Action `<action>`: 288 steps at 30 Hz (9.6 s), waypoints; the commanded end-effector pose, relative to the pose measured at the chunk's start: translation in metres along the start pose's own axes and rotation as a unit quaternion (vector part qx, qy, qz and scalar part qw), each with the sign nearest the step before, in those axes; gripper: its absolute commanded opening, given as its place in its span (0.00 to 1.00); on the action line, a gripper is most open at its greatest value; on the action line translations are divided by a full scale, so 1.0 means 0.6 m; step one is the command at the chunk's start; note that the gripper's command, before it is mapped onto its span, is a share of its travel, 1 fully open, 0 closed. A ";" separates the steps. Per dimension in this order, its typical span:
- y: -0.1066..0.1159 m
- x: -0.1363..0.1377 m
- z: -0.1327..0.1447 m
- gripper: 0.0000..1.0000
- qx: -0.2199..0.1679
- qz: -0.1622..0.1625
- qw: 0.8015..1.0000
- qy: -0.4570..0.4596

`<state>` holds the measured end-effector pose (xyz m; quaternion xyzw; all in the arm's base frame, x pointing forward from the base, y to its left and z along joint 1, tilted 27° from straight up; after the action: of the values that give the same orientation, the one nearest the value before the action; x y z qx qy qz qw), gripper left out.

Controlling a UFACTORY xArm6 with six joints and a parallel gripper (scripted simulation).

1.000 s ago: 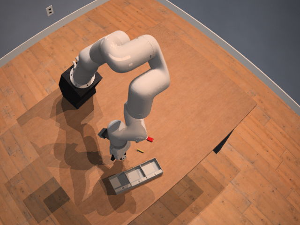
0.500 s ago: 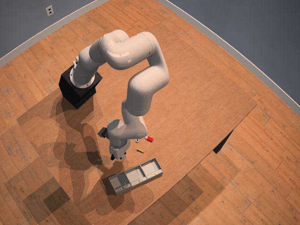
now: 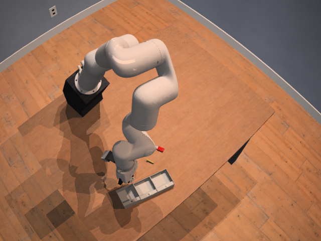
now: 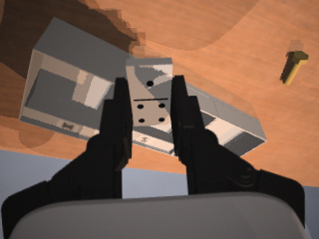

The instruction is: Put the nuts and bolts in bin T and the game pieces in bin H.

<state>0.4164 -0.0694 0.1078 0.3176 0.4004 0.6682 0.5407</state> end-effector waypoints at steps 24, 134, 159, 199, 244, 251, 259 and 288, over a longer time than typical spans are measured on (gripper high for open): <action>-0.003 -0.087 0.073 0.00 0.005 0.009 0.902 0.432; -0.003 -0.088 0.073 0.31 0.005 0.011 0.878 0.478; 0.003 0.105 -0.003 0.30 0.011 0.016 0.980 0.200; 0.009 0.290 -0.076 0.30 0.011 0.008 0.998 -0.056; 0.009 0.289 -0.076 0.30 0.011 0.008 0.998 -0.056; -0.031 0.290 -0.077 0.30 0.011 0.008 0.998 -0.056; -0.071 0.291 -0.077 0.30 0.011 0.008 0.998 -0.056; -0.105 0.291 -0.078 0.30 0.011 0.007 0.998 -0.056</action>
<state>0.3683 0.0979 0.0282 0.3639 0.3749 0.6486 0.5535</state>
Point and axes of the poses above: the point where the finger pads meet when closed, its own y axis back along the fingers, its own x axis across the jaws, z = x × y, the point moved 8 cm from there along y, back along the fingers, and after that the axes turned 12 degrees about -y, right-handed, at the moved point
